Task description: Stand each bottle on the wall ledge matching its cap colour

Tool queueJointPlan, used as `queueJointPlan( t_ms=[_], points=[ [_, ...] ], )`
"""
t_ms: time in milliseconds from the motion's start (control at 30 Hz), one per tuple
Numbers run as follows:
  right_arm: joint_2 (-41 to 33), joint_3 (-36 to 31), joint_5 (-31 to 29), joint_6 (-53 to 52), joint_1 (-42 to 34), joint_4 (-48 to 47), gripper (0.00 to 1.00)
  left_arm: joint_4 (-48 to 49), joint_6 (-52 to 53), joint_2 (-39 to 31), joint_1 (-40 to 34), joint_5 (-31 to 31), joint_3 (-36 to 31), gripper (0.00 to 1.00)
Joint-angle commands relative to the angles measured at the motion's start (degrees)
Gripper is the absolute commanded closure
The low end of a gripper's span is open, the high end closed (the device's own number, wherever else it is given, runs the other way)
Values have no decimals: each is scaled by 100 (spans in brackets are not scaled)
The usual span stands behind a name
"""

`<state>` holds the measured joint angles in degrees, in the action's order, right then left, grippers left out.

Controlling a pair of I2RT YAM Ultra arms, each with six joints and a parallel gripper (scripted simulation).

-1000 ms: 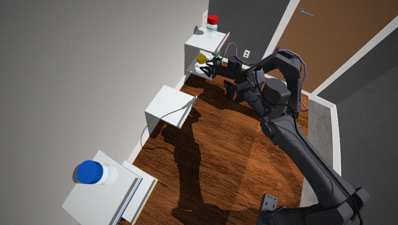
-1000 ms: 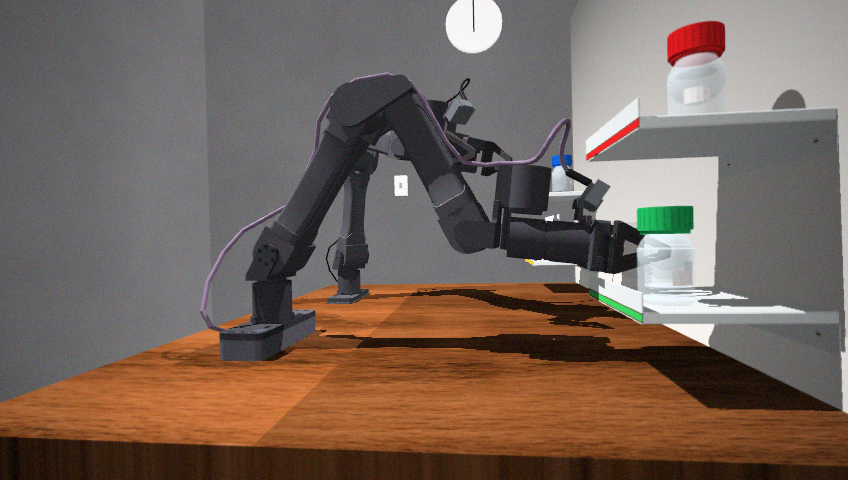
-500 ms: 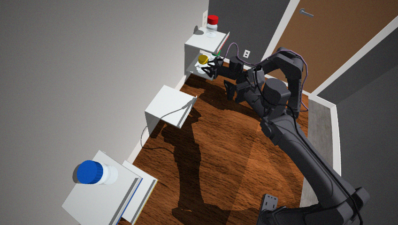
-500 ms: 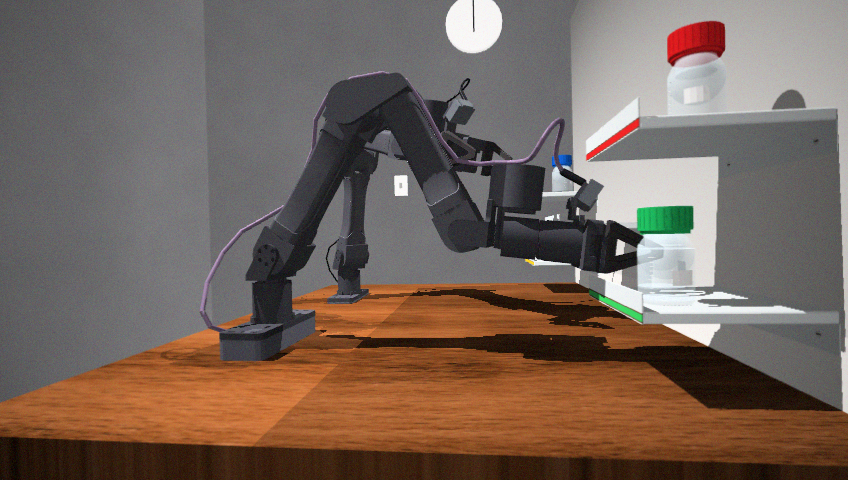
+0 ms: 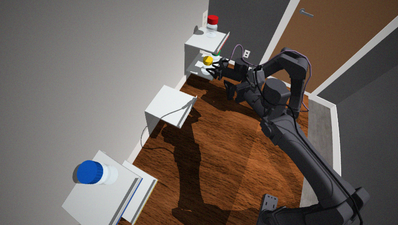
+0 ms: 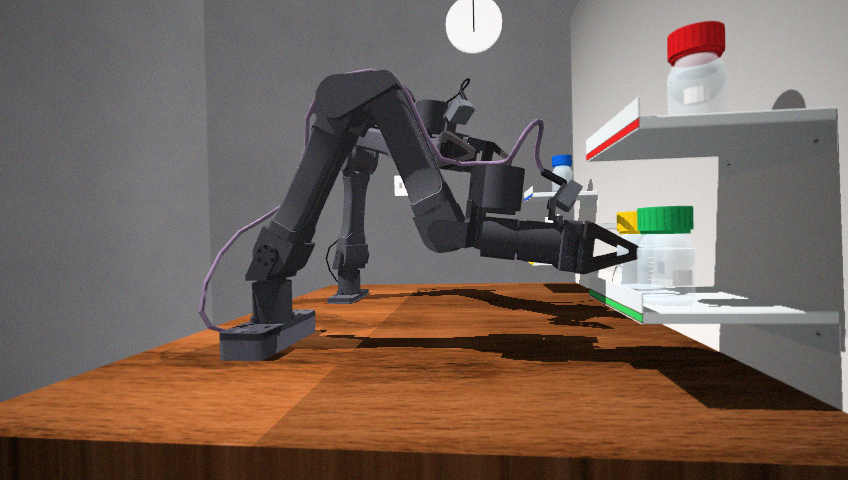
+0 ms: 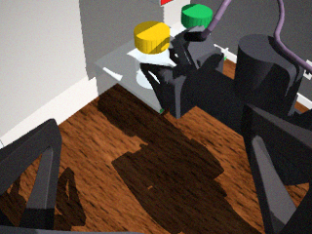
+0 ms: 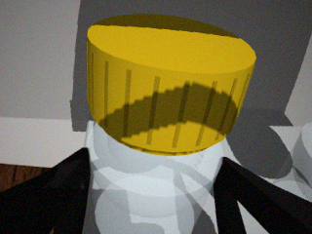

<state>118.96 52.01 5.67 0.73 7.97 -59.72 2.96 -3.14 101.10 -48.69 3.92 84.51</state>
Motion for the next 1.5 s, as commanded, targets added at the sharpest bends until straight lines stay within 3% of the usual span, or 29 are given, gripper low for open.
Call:
queueJointPlan(
  t_ms=[0, 300, 600, 1067, 1467],
  points=[
    [-109, -309, 59, -6, 88, 238, 50, -87, -8, -22, -12, -2, 104, 0],
    [-352, -501, 235, 26, 36, -387, 50, -87, -8, -22, -12, -2, 104, 0],
    [-359, -512, 238, 13, 37, -385, 50, -87, -8, -22, -12, -2, 104, 0],
    [-1486, -46, 241, 12, 78, 1192, 50, -87, -8, -22, -12, -2, 104, 0],
    [-1510, -126, 247, 20, 82, 1078, 50, -87, -8, -22, -12, -2, 104, 0]
  ],
)
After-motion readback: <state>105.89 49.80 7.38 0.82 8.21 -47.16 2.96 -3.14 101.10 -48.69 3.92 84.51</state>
